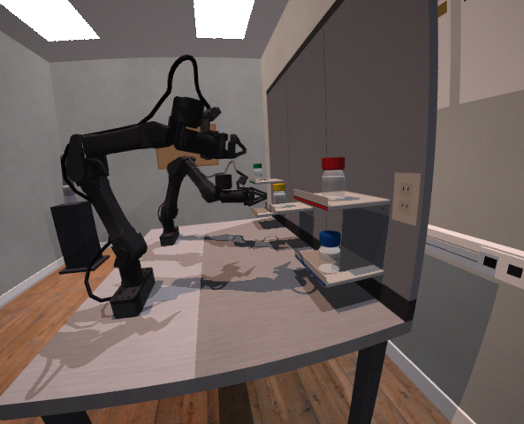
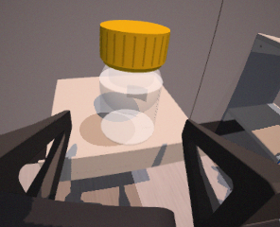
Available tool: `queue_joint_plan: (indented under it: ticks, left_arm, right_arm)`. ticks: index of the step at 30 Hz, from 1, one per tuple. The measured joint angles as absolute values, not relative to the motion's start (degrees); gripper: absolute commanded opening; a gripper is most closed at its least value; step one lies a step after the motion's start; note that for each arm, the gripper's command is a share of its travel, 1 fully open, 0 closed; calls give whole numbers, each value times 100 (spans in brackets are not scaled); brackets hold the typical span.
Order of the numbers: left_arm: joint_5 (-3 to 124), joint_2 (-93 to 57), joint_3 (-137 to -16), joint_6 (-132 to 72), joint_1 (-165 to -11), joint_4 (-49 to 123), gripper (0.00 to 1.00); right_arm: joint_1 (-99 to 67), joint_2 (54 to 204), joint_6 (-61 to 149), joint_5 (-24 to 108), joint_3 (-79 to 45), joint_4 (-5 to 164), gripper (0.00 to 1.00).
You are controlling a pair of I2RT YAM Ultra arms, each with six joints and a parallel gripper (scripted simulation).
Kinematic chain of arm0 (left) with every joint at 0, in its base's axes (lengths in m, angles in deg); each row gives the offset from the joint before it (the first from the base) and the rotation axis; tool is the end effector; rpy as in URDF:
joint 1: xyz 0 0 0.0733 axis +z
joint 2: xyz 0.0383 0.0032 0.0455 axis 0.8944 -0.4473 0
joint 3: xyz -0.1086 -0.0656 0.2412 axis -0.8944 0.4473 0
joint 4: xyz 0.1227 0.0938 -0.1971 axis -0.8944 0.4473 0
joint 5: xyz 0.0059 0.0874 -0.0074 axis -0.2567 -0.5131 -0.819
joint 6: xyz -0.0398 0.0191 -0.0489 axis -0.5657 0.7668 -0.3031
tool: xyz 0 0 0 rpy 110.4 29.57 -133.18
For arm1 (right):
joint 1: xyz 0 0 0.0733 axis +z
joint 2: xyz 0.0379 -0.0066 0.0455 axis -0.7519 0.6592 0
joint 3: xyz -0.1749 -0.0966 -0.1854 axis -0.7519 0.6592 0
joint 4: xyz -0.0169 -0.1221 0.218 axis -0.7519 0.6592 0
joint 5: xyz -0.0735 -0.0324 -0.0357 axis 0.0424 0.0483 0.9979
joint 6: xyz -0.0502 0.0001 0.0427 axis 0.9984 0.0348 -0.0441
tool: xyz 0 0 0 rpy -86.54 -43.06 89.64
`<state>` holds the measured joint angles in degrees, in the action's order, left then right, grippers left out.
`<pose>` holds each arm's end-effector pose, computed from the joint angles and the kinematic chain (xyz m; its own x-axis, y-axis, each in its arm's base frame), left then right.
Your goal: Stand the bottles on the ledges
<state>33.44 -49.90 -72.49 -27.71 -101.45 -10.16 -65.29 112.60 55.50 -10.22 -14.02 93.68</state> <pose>0.3739 -0.2635 0.2227 -0.0297 0.0305 -0.9991 0.2315 0.9726 0.0228 0.2494 -0.0275 0.4055 -0.1373 -0.0707 -0.9880 -0.6567 0.7532 0.0374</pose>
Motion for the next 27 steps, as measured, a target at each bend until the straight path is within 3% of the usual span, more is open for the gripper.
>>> queue_joint_plan:
  ticks: [6,27]
  left_arm:
    - [3390,-5263,-7334,-2795,-10121,-1180,81]
    - [3495,-5451,-7889,-2795,-10007,-1095,81]
  right_arm:
    - [-6628,11442,5766,-1575,-1640,9659,88]
    - [-6645,11507,5976,-1691,-1771,9941,88]
